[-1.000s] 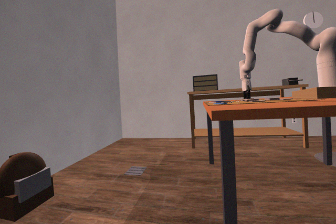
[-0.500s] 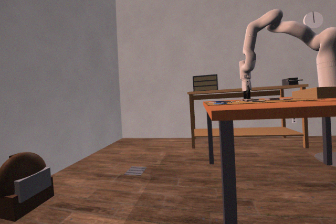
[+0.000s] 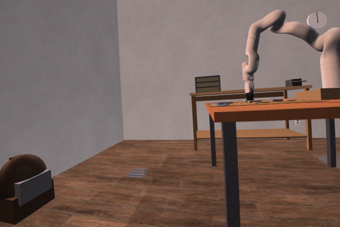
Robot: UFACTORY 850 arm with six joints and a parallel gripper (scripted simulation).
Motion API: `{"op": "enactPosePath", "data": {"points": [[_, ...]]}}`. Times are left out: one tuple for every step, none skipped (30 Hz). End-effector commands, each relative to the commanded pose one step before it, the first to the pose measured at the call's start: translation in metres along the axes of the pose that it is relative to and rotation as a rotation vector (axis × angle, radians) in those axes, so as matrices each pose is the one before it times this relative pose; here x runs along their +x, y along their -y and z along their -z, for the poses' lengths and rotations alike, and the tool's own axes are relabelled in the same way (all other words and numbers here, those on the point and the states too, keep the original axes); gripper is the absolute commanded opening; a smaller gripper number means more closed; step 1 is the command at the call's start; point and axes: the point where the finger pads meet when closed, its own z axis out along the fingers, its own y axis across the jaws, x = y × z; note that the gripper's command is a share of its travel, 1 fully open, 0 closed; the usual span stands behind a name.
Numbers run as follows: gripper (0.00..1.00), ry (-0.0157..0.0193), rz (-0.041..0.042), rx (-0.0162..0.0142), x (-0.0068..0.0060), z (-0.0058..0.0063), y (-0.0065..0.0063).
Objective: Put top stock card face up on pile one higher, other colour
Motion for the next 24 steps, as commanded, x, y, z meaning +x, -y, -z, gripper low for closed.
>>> {"op": "enactPosePath", "data": {"points": [[0.61, -0.00192, -0.00006, -0.00047, 0.00093, 0.00069, -0.00029], [0.61, 0.00000, 0.00000, 0.00000, 0.00000, 0.00000, 0.00000], [0.86, 0.00000, 0.00000, 0.00000, 0.00000, 0.00000, 0.00000], [0.86, 0.00000, 0.00000, 0.00000, 0.00000, 0.00000, 0.00000], [0.86, 0.00000, 0.00000, 0.00000, 0.00000, 0.00000, 0.00000], [0.86, 0.00000, 0.00000, 0.00000, 0.00000, 0.00000, 0.00000], [0.86, 0.00000, 0.00000, 0.00000, 0.00000, 0.00000, 0.00000], [0.86, 0.00000, 0.00000, 0.00000, 0.00000, 0.00000, 0.00000], [0.86, 0.00000, 0.00000, 0.00000, 0.00000, 0.00000, 0.00000], [0.86, 0.00000, 0.00000, 0.00000, 0.00000, 0.00000, 0.00000], [0.86, 0.00000, 0.00000, 0.00000, 0.00000, 0.00000, 0.00000], [0.86, 0.00000, 0.00000, 0.00000, 0.00000, 0.00000, 0.00000], [0.86, 0.00000, 0.00000, 0.00000, 0.00000, 0.00000, 0.00000], [0.86, 0.00000, 0.00000, 0.00000, 0.00000, 0.00000, 0.00000], [0.86, 0.00000, 0.00000, 0.00000, 0.00000, 0.00000, 0.00000], [0.86, 0.00000, 0.00000, 0.00000, 0.00000, 0.00000, 0.00000], [0.86, 0.00000, 0.00000, 0.00000, 0.00000, 0.00000, 0.00000], [0.86, 0.00000, 0.00000, 0.00000, 0.00000, 0.00000, 0.00000], [0.86, 0.00000, 0.00000, 0.00000, 0.00000, 0.00000, 0.00000], [0.86, 0.00000, 0.00000, 0.00000, 0.00000, 0.00000, 0.00000], [0.86, 0.00000, 0.00000, 0.00000, 0.00000, 0.00000, 0.00000], [0.86, 0.00000, 0.00000, 0.00000, 0.00000, 0.00000, 0.00000], [0.86, 0.00000, 0.00000, 0.00000, 0.00000, 0.00000, 0.00000], [0.86, 0.00000, 0.00000, 0.00000, 0.00000, 0.00000, 0.00000]]}}
